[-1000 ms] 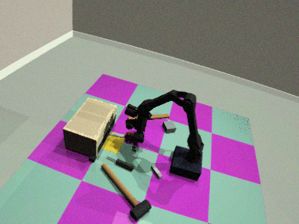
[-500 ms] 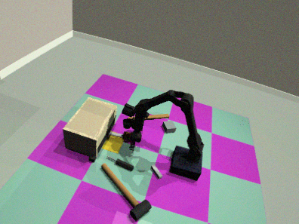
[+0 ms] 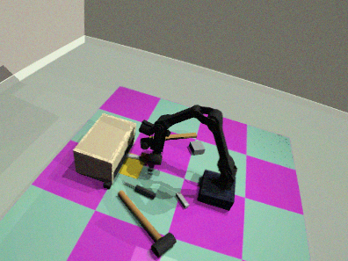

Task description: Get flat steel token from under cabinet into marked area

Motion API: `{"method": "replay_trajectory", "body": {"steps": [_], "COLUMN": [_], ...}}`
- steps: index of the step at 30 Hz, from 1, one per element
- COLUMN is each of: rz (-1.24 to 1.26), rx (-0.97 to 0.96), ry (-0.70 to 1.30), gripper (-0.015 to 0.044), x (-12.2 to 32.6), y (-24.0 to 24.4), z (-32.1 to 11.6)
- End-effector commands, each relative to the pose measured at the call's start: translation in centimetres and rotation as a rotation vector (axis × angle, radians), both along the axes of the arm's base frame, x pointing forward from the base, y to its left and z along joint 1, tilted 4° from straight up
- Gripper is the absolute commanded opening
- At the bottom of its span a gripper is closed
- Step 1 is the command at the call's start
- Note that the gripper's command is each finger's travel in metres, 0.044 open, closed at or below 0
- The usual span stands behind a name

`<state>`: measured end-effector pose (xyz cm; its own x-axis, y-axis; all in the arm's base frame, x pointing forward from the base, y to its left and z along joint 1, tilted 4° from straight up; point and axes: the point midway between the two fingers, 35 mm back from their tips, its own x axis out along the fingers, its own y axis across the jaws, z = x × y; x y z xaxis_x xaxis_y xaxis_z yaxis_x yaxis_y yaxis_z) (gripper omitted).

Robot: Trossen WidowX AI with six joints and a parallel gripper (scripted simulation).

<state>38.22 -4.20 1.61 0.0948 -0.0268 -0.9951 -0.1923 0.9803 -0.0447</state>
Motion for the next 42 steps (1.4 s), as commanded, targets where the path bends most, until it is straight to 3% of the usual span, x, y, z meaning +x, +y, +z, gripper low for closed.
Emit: {"method": "replay_trajectory", "body": {"steps": [1,42], "rz": [-0.006,-0.006], "rx": [-0.002,-0.001], "ry": [-0.002,-0.005], "gripper": [0.0,0.0], "x": [0.6,4.2], "y": [0.1,0.7], "z": [0.1,0.5]}}
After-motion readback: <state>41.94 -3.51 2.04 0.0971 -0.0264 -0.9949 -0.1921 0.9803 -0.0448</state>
